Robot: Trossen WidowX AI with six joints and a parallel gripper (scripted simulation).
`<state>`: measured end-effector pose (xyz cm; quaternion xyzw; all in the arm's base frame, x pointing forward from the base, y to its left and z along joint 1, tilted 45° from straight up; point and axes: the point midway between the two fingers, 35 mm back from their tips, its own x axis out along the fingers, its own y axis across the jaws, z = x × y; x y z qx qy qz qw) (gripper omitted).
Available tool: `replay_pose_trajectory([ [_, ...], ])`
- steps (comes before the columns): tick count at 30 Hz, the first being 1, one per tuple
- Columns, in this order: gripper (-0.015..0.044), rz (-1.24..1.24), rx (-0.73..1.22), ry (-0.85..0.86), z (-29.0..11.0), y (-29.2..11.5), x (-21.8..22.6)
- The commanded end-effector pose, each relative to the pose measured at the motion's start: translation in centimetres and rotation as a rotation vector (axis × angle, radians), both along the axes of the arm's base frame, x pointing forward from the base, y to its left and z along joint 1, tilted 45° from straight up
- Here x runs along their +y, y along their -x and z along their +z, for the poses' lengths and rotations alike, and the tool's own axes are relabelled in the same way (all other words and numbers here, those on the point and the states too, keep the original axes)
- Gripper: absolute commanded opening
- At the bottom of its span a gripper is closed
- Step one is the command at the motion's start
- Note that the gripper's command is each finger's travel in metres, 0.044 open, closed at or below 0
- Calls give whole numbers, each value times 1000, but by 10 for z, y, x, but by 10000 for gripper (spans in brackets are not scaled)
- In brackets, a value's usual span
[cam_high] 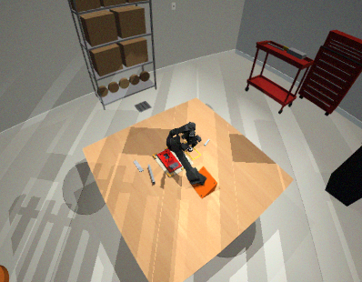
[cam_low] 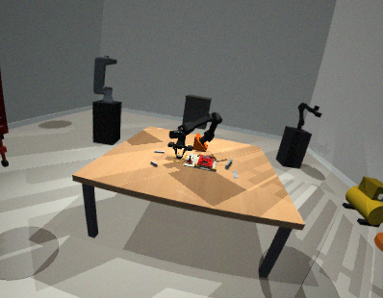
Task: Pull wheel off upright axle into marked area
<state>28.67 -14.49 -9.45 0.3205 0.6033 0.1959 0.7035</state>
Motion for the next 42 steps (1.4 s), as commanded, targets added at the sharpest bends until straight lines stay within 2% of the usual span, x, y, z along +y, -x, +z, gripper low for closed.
replay_pose_trajectory([
  [1,300,1,0,1,4,1,-4],
  [8,300,-3,3,-1,42,11,-39],
  [11,300,-3,3,-1,43,12,-41],
  [13,352,-13,5,-3,39,17,-36],
  [16,431,-11,8,0,59,45,-37],
  [17,440,-10,9,1,66,55,-37],
  [22,440,-3,10,-3,93,96,-29],
  [42,440,-3,10,-3,94,98,-28],
])
